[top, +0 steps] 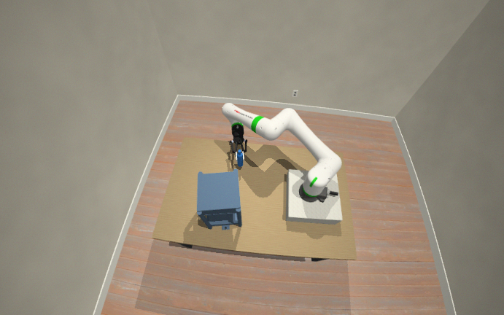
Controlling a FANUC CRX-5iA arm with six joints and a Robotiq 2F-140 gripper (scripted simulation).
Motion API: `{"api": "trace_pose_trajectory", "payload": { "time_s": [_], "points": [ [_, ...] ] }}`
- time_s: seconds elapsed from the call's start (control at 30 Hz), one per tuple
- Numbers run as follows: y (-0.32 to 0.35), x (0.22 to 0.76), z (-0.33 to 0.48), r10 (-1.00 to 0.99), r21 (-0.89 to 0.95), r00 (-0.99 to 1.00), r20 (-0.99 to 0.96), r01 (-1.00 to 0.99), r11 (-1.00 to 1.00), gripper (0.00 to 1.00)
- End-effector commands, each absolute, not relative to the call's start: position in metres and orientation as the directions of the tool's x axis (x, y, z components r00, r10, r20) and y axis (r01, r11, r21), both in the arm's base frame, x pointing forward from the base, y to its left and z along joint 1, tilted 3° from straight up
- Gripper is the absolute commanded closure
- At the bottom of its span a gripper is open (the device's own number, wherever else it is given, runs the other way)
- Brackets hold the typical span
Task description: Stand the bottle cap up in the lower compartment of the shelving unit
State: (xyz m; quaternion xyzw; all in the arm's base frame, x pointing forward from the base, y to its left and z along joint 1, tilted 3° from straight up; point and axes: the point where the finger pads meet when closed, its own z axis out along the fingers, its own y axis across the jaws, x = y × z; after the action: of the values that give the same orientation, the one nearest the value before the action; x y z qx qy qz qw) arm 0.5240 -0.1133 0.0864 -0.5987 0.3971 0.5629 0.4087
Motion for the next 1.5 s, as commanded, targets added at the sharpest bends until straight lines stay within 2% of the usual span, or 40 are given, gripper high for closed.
{"api": "trace_pose_trajectory", "payload": {
  "time_s": [0.0, 1.47],
  "points": [
    [-0.113, 0.524, 0.09, -0.016, -0.042, 0.051, -0.999, -0.936, -0.351, 1.0],
    [-0.09, 0.515, 0.093, -0.016, -0.042, 0.051, -0.999, -0.936, -0.351, 1.0]
  ]
}}
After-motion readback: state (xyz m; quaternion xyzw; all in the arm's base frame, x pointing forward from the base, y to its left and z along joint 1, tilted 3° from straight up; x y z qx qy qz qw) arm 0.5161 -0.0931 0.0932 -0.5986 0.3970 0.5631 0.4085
